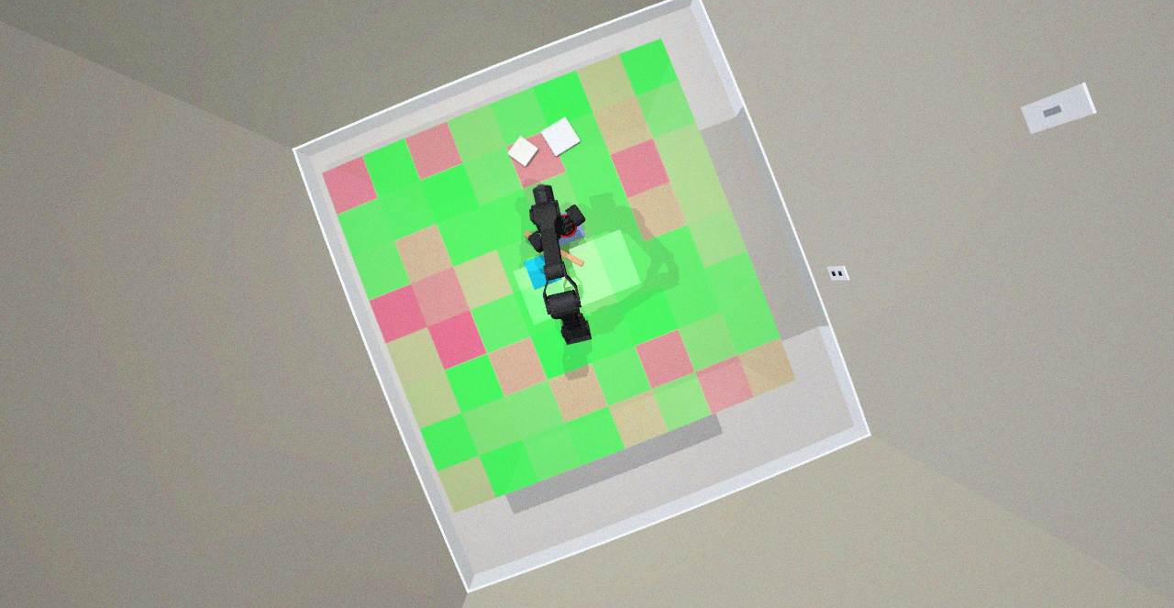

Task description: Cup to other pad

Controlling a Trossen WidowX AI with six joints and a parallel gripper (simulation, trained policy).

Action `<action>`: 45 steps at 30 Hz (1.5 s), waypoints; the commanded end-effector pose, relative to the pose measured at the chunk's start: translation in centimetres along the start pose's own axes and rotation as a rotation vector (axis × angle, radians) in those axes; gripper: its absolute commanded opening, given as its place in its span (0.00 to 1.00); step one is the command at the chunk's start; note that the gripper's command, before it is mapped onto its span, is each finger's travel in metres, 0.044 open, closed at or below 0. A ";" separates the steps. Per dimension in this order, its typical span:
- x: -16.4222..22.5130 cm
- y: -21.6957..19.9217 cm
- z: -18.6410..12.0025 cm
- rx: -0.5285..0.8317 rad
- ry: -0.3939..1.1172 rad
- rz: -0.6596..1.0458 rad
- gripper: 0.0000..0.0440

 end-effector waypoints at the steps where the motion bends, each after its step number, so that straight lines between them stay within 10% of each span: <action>1: 0.2 -0.1 0.3 -0.007 0.006 -0.045 0.00; 45: -0.4 8.0 -7.6 0.005 -0.127 -0.305 0.00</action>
Point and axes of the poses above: the point midway between the two fingers, 35 mm back from their tips, its own z axis out along the fingers, its own y axis across the jaws, x = y × z, the point moved 3 cm from there along -z, back along the fingers
